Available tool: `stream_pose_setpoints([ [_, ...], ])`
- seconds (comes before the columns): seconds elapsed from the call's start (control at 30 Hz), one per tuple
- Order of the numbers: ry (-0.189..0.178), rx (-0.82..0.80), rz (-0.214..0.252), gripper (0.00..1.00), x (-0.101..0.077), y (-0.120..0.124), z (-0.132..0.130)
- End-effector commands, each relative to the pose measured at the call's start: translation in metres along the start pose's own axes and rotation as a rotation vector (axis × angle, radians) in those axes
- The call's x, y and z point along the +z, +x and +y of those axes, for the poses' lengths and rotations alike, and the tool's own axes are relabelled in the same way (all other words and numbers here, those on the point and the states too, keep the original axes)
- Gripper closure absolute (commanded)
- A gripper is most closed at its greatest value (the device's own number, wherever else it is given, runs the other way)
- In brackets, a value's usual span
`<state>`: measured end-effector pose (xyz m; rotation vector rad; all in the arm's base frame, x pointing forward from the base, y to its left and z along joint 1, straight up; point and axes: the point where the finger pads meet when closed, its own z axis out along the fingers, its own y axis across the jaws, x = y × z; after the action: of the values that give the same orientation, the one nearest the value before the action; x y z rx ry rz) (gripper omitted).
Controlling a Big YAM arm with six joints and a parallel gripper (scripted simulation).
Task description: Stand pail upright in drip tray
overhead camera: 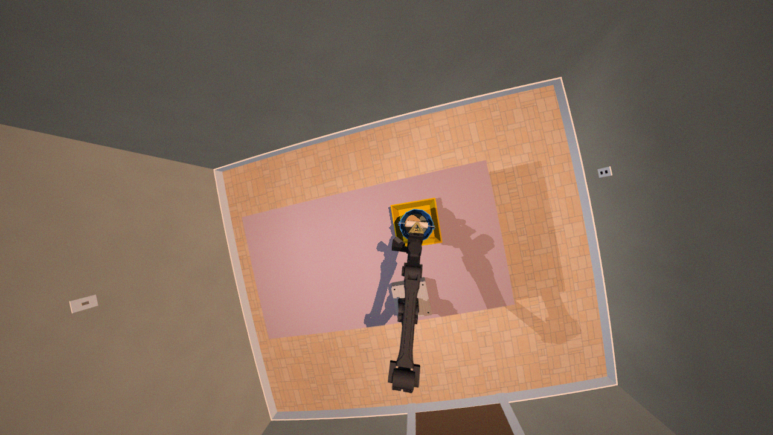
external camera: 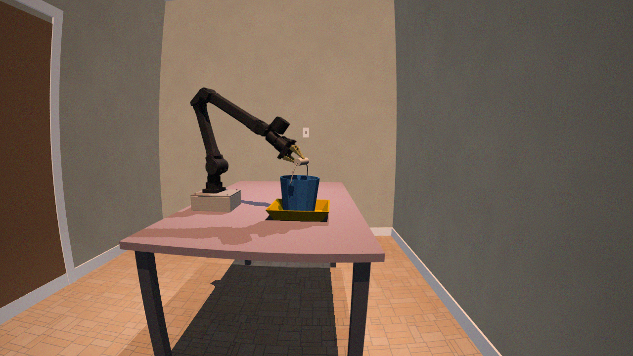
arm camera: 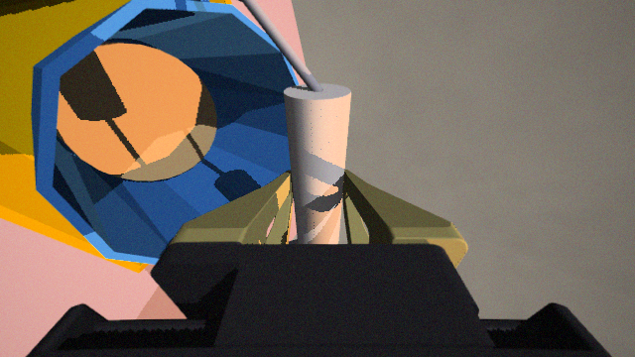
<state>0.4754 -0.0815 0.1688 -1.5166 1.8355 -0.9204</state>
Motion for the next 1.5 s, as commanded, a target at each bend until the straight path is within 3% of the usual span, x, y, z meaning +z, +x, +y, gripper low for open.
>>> stream_pose_setpoints([
  [0.0, 0.168, 0.010, -0.013, 0.79, -0.014, -0.005, -0.061],
  [1.07, 0.160, 0.011, -0.012, 0.79, -0.004, -0.004, -0.057],
  [1.47, 0.118, 0.009, -0.009, 0.79, 0.000, -0.003, -0.044],
])
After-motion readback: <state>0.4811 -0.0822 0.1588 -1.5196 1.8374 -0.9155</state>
